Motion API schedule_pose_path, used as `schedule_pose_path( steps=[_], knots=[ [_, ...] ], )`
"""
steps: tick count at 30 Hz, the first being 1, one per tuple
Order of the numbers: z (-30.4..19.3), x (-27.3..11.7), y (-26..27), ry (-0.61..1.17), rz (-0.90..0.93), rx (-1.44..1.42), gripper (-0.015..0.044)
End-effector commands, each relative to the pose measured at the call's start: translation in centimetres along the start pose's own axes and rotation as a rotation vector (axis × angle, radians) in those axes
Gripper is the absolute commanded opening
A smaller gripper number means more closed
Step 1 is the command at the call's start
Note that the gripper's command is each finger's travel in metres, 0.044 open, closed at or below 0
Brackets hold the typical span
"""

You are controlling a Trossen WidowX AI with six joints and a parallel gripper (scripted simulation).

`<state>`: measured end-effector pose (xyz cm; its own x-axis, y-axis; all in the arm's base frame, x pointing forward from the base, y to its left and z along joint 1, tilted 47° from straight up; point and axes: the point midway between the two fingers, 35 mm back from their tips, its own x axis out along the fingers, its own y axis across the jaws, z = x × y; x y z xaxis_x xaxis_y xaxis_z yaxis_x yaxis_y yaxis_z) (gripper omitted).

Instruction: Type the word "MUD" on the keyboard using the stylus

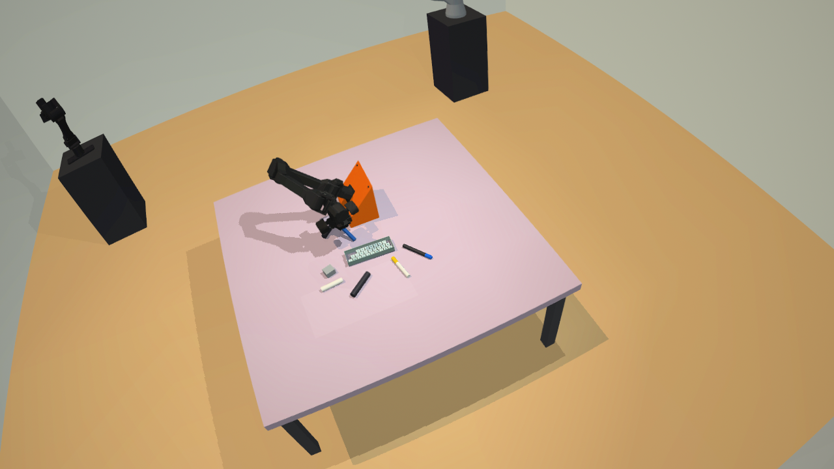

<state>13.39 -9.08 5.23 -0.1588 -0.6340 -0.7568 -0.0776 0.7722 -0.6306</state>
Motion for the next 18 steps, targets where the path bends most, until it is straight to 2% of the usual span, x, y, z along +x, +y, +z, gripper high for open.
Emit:
schedule_pose_path(
  steps=[1,18],
  knots=[
    [-0.09,0.09,-0.37,-0.010,-0.068,0.113,0.0000],
    [-0.36,-0.02,-0.03,-0.102,-0.217,0.427,0.0000]
  ],
)
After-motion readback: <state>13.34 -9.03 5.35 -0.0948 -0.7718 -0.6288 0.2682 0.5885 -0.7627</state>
